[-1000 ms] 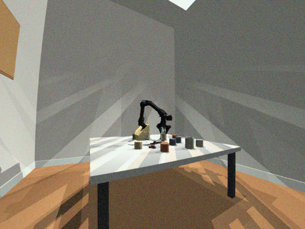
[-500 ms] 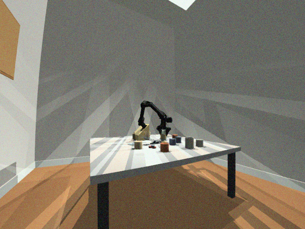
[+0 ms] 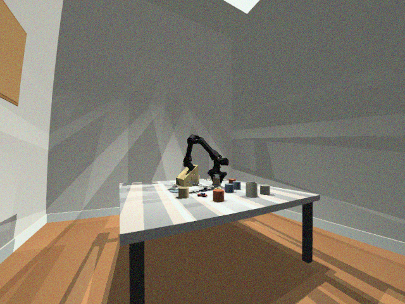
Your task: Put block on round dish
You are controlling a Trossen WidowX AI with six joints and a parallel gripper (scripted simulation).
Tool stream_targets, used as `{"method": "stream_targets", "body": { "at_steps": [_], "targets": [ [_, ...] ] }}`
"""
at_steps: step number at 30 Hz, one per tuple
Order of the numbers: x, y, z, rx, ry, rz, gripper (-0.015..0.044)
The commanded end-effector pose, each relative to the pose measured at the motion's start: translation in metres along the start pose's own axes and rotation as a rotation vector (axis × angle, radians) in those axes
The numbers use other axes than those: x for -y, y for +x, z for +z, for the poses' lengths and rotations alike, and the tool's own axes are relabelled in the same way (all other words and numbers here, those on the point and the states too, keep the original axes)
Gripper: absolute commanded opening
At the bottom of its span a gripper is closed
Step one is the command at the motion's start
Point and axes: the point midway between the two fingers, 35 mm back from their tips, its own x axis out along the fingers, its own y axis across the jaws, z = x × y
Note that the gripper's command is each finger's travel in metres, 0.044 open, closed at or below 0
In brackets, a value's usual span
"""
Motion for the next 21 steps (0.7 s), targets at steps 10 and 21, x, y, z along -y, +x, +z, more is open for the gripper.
{"method": "stream_targets", "body": {
  "at_steps": [10,21],
  "targets": [
    [0.0023,0.0043,0.0004,0.007,-0.010,-0.004,0.0315],
    [0.0005,-0.0030,-0.0003,0.005,-0.011,-0.004,0.0045]
  ]
}}
